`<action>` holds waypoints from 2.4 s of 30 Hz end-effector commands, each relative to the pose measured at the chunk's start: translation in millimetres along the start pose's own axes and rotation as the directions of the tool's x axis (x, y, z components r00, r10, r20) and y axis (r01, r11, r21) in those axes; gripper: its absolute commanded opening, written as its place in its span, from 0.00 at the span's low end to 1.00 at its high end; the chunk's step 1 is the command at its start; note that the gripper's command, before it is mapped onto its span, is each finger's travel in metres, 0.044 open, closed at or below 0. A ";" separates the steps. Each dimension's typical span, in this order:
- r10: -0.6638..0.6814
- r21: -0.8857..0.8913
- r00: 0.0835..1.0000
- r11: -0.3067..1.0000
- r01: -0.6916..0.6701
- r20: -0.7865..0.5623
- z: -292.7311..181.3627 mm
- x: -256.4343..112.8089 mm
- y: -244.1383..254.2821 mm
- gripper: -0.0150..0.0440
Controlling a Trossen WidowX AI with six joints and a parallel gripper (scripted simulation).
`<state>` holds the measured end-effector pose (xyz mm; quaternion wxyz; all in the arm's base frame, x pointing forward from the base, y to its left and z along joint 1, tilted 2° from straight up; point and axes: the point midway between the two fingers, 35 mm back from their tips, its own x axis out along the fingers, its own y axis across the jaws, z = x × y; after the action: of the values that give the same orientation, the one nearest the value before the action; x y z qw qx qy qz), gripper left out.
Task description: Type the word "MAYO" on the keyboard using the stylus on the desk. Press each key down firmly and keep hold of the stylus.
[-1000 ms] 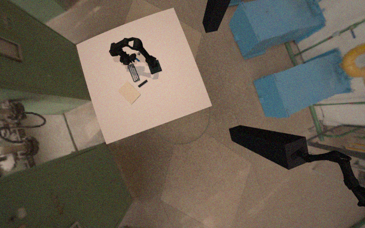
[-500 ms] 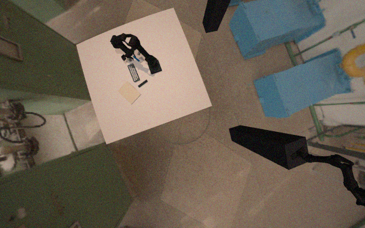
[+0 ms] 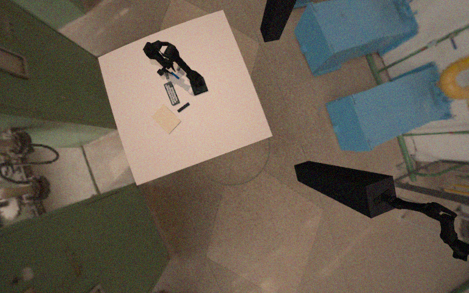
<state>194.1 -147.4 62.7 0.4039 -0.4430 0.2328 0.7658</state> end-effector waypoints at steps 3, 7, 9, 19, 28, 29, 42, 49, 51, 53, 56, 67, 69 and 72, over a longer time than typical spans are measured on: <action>-0.005 -0.005 1.000 1.000 0.005 0.005 -2.5 4.7 -0.4 0.51; -0.005 -0.005 1.000 1.000 0.005 0.005 -3.8 7.1 -0.5 0.51; -0.005 -0.005 1.000 1.000 0.005 0.005 -4.3 8.0 -0.5 0.51; -0.005 -0.005 1.000 1.000 0.005 0.005 -7.2 13.8 -0.4 0.51; -0.005 -0.005 1.000 1.000 0.005 0.005 -10.2 19.6 -0.3 0.51; -0.005 -0.005 1.000 1.000 0.005 0.005 -10.5 20.3 -0.3 0.51; -0.005 -0.005 1.000 1.000 0.005 0.005 -14.2 27.6 0.1 0.51; -0.005 -0.005 1.000 1.000 0.005 0.005 -15.9 31.1 0.0 0.51; -0.005 -0.005 1.000 1.000 0.005 0.005 -16.5 32.2 0.0 0.51; -0.005 -0.005 1.000 1.000 0.005 0.005 -17.3 33.7 0.0 0.51; -0.005 -0.005 1.000 1.000 0.005 0.005 -18.4 35.8 -0.1 0.51; -0.005 -0.005 1.000 1.000 0.005 0.005 -21.4 41.2 -0.1 0.51; -0.005 -0.005 1.000 1.000 0.005 0.005 -21.9 42.1 -0.1 0.51; -0.005 -0.005 1.000 1.000 0.005 0.005 -23.1 44.2 -0.1 0.51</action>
<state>193.6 -147.1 16.6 0.4037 -0.4446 0.2318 0.7653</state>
